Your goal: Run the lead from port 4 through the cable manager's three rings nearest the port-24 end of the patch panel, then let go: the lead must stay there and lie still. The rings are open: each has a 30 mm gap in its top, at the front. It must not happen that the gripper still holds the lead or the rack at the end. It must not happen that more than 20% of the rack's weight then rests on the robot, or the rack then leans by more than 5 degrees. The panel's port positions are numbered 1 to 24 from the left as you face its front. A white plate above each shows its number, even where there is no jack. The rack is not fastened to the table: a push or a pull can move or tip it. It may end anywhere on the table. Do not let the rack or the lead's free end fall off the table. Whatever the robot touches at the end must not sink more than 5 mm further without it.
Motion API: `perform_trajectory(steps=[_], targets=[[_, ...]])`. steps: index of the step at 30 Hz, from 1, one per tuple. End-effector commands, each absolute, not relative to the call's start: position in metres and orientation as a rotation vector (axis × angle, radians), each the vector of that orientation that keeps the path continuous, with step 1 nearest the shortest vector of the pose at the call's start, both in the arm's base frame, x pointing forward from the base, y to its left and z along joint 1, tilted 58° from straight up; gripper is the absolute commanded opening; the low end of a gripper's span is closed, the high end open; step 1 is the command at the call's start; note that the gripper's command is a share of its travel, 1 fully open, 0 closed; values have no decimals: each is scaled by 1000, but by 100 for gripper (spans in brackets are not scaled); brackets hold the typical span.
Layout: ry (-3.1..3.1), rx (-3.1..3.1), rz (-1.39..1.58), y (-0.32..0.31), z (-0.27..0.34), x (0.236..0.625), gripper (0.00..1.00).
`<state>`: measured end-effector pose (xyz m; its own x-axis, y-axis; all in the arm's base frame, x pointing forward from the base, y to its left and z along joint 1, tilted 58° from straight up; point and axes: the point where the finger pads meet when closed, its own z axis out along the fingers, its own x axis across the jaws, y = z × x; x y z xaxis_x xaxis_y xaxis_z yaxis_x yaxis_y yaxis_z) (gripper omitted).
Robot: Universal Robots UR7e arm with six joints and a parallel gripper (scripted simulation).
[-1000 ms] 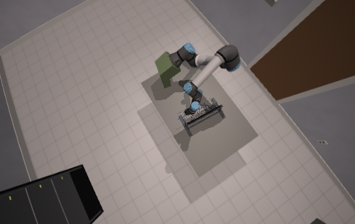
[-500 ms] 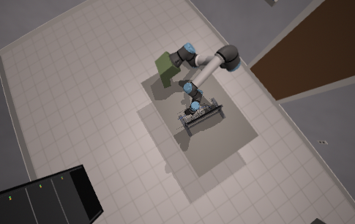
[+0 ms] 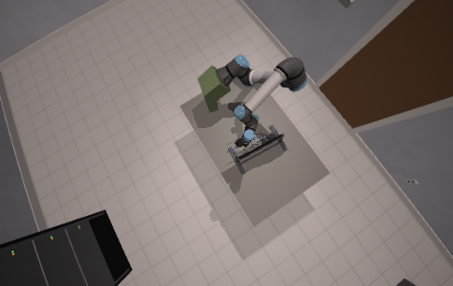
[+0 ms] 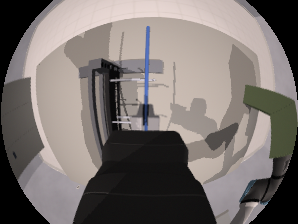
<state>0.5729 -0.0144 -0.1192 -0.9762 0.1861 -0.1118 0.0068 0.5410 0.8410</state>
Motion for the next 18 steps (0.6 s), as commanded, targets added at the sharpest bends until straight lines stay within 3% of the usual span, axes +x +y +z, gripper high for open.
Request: perform_trajectory(steps=[1,18], targets=[[2588,164,1409,-16,-119,573,0],[2588,164,1409,-14,-120,574,0]])
